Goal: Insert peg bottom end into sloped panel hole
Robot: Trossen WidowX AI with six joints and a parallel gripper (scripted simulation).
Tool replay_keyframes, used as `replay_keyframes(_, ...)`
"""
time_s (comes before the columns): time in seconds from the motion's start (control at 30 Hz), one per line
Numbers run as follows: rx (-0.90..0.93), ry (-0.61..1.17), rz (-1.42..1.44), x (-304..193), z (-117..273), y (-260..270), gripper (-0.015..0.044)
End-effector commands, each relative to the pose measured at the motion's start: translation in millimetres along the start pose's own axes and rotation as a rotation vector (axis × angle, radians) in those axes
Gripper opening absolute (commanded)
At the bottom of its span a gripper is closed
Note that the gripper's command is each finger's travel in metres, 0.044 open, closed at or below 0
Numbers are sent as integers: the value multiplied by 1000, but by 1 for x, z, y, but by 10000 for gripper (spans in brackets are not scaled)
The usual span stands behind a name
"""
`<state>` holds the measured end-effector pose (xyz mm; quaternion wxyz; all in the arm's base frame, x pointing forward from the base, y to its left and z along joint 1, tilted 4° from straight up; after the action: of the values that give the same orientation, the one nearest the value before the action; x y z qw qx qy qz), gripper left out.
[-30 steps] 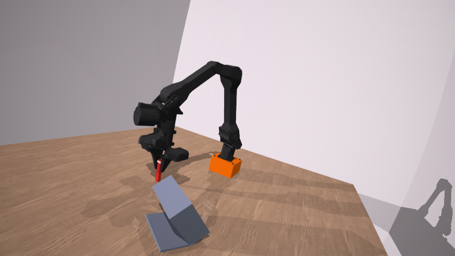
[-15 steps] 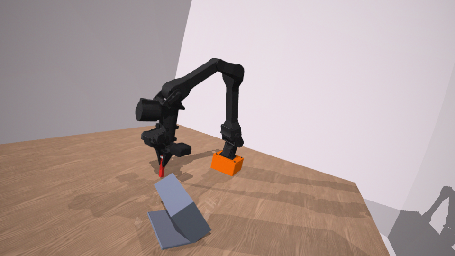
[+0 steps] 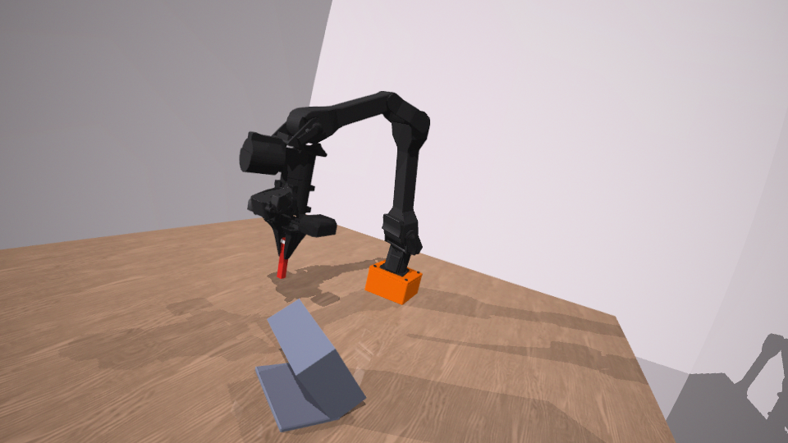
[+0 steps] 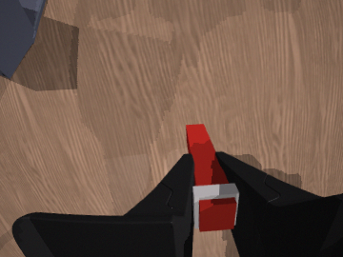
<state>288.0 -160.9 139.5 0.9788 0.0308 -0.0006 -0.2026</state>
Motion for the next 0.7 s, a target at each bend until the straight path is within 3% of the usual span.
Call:
replay_keyframes(0.0,-8,-3,4,0,8,1,0)
replay_keyframes(0.67,-83,-22,103,2,4,25,0)
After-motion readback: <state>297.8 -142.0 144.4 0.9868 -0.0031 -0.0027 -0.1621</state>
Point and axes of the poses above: the point midway between the two fingers, 35 mm back from their tips, its own z axis back along the fingers, its own y axis across the jaws, x = y × z, the point moved 6 cm from there along z, back along the fingers, and after that the axes turned 11 degrees about -z, right-handed, at the moved point
